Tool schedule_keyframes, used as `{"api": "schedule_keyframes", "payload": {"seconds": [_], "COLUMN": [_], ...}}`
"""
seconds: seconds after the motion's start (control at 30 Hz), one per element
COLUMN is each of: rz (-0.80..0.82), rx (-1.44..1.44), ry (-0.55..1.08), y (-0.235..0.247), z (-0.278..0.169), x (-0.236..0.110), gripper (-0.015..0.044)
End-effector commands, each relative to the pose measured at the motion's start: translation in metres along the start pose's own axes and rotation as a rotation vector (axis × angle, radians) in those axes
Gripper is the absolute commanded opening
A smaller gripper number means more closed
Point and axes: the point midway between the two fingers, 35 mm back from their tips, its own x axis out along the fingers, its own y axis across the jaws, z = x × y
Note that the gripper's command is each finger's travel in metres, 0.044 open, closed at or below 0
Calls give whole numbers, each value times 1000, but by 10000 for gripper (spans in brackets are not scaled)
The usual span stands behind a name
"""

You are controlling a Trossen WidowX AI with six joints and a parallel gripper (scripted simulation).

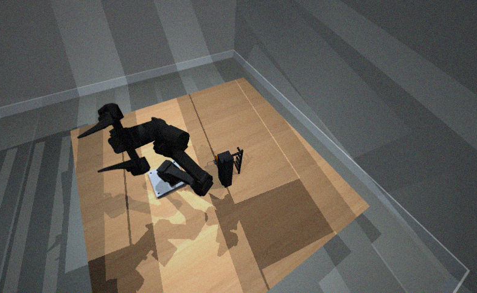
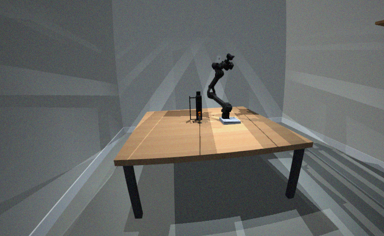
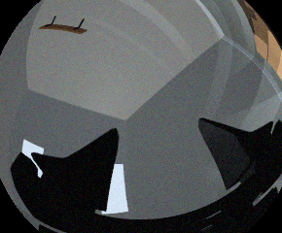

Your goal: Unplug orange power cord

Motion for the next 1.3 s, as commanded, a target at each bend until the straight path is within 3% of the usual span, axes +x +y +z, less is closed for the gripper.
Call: {"api": "schedule_keyframes", "payload": {"seconds": [0.0,0.27,0.53,0.9,1.27], "rz": [7,350,799,1502,2222], "rx": [6,281,545,790,881], "ry": [-1,-130,-204,-149,119], "y": [2,88,179,252,228], "z": [1,69,147,220,232], "x": [0,4,-49,-205,-392], "gripper": [374,164,160,160,160]}}
